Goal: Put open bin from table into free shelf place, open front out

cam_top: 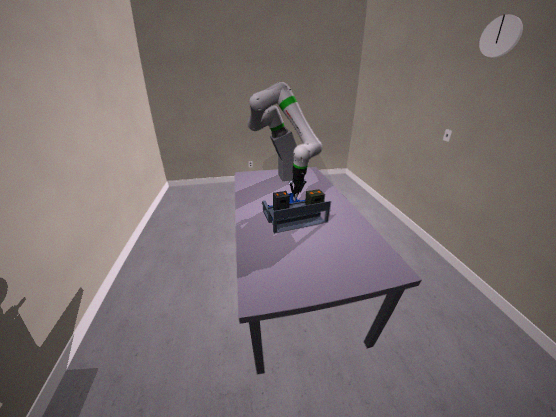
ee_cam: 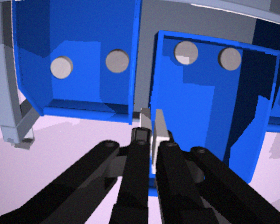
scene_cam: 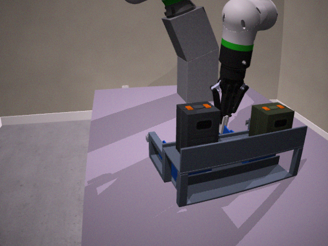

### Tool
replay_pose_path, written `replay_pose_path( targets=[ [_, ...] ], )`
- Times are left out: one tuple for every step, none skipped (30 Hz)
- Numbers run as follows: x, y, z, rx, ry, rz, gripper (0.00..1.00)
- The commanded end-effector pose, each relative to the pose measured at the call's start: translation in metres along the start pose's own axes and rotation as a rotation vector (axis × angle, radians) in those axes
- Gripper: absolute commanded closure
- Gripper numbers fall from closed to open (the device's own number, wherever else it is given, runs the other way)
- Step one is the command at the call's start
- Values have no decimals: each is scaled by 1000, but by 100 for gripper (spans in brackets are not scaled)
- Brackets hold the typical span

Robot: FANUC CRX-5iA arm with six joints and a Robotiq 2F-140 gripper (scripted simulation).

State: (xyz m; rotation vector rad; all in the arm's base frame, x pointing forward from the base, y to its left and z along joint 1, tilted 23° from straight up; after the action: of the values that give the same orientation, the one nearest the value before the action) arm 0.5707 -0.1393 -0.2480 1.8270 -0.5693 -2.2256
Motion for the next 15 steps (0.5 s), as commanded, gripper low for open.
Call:
replay_pose_path(
  targets=[
    [0,0,0,0,0,0,100],
    [0,0,0,0,0,0,100],
    [0,0,0,0,1,0,100],
    [0,0,0,0,1,0,100],
    [0,0,0,0,1,0,100],
    [0,0,0,0,1,0,100],
    [0,0,0,0,1,0,100],
    [0,0,0,0,1,0,100],
    [0,0,-1,0,1,0,100],
    [0,0,-1,0,2,0,100],
    [0,0,-1,0,2,0,100],
    [0,0,-1,0,3,0,100],
    [0,0,-1,0,3,-1,100],
    [0,0,-2,0,4,-1,100],
    [0,0,-2,0,5,-1,100]
  ],
)
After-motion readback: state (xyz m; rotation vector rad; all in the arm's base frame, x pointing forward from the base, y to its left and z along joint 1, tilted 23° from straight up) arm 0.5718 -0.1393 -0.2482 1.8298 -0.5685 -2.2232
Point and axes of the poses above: the point where the finger pads meet when closed, its own x axis out along the fingers, its own y axis across the jaws, z = x × y, the point moved 5 cm from there along -x, back along the fingers, and after that the axes turned 9 degrees about x, right-handed, at the moved point
